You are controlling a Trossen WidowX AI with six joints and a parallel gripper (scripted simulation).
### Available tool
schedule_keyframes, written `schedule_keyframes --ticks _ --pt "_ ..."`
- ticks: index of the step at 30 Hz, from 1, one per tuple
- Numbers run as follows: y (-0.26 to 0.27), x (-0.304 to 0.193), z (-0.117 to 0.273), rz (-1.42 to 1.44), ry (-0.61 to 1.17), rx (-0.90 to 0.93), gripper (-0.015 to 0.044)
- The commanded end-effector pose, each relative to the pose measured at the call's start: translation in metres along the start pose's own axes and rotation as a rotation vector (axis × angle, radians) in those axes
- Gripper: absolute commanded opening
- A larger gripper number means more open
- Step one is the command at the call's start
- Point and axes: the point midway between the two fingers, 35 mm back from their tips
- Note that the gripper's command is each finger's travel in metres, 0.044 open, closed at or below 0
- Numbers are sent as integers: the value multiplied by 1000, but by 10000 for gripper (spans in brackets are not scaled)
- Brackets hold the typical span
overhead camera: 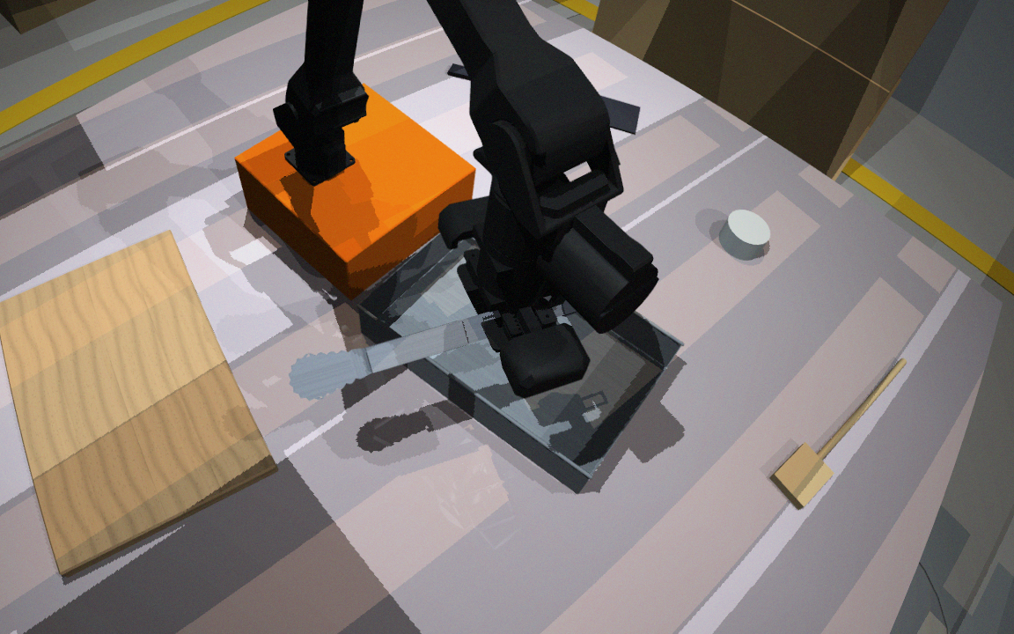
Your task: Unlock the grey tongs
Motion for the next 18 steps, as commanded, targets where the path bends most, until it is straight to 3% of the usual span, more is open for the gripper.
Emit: schedule_keyframes --ticks 1,18 --pt "-6 -23 7 -79 -4 -4 -150" --pt "-10 -117 29 -373 2 -4 -150"
Point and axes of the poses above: the point midway between the two fingers, 35 mm back from their tips, its own z axis back along the fingers, its own y axis across the jaws, x = y × z, and after that the axes turned 2 degrees about z, right-handed
